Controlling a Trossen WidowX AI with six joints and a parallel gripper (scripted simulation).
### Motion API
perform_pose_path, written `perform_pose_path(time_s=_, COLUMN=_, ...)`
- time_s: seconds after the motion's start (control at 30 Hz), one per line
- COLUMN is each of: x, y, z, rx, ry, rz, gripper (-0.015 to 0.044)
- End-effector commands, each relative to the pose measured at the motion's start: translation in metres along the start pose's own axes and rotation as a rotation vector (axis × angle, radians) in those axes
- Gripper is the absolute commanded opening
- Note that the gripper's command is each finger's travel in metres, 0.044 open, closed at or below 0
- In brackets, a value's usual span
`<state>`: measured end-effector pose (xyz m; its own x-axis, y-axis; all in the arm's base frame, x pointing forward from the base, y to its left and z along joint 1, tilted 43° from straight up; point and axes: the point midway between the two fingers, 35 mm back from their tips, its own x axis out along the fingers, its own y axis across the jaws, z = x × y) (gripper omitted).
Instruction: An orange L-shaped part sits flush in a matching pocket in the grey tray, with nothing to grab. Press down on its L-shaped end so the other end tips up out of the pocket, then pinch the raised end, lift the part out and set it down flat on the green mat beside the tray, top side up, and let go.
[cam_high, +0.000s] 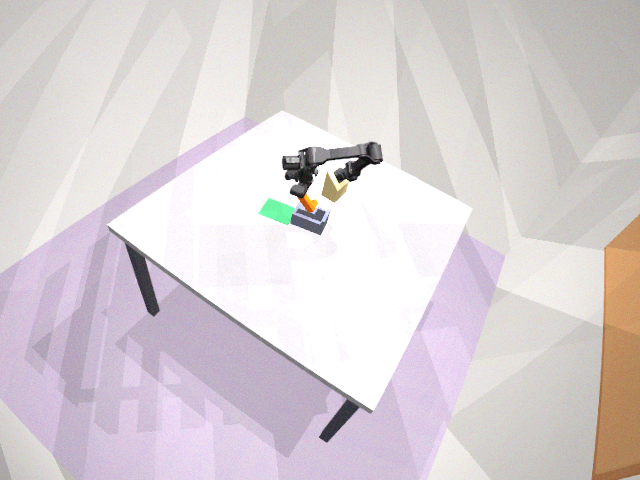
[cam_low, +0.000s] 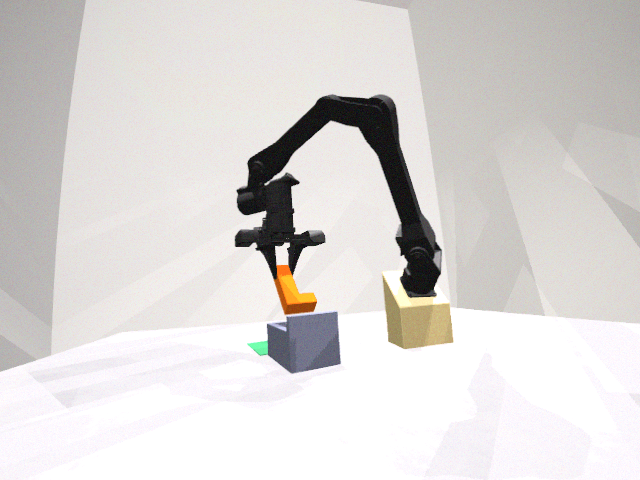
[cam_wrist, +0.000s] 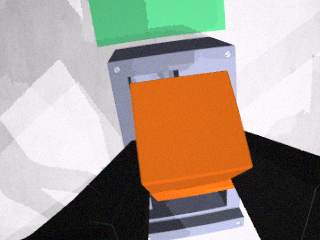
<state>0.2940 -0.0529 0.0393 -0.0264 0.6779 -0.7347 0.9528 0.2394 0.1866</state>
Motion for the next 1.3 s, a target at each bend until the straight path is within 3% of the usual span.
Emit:
perform_pose_path(time_s=0.0, x=-0.002, y=-0.001, z=0.019, rx=-0.007, ry=-0.008, rz=0.004, gripper=0.0000)
perform_pose_path(time_s=0.73, x=-0.004, y=-0.009, z=0.117, rx=-0.008, ry=-0.014, rz=0.004, gripper=0.0000)
perform_pose_path(time_s=1.27, x=0.011, y=-0.009, z=0.120, rx=-0.009, ry=-0.014, rz=0.004, gripper=0.0000)
